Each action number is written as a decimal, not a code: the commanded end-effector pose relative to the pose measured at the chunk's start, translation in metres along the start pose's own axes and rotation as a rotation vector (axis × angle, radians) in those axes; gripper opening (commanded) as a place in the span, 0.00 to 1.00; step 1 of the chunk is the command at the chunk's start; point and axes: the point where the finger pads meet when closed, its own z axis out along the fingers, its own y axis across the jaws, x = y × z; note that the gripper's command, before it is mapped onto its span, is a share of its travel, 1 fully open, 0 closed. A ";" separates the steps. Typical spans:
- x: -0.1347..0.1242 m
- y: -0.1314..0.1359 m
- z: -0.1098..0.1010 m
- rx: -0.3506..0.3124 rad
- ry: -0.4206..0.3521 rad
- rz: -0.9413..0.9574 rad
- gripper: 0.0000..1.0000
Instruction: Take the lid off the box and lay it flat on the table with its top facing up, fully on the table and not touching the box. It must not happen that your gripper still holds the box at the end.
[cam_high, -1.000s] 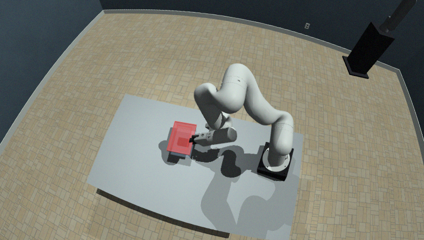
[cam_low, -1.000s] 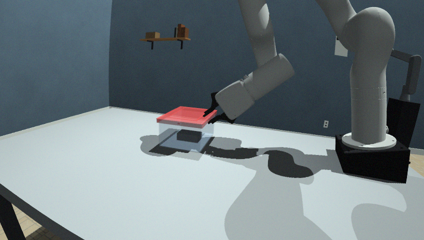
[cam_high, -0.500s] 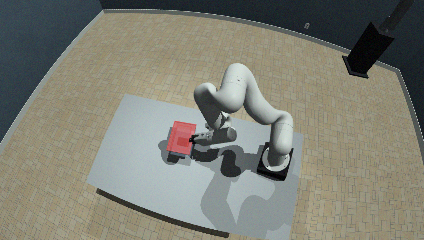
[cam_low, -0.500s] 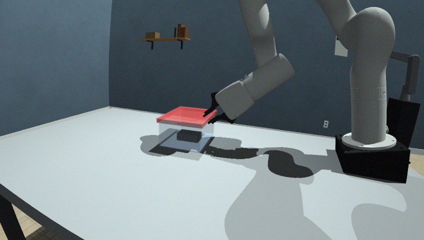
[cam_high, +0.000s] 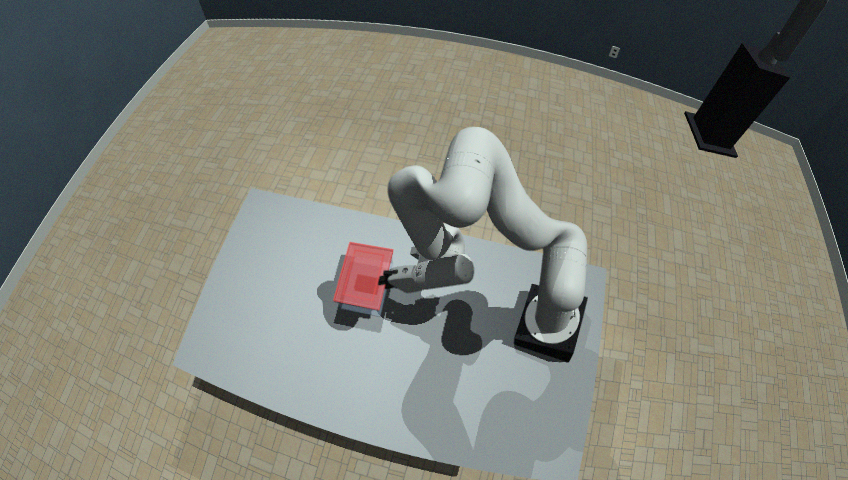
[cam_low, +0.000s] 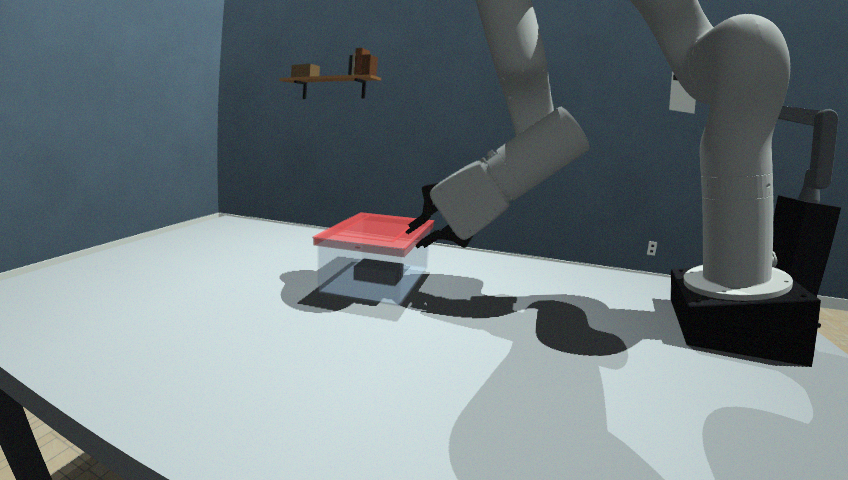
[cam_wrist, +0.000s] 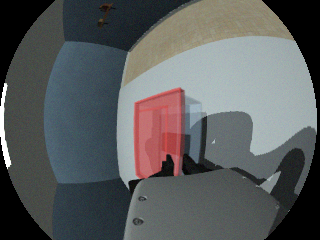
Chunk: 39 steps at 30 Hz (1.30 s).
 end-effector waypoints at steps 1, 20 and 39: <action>0.000 -0.001 0.000 0.001 0.000 0.000 0.00; 0.000 -0.001 -0.001 -0.005 0.000 0.000 0.00; 0.000 -0.005 -0.003 -0.037 0.000 0.000 0.00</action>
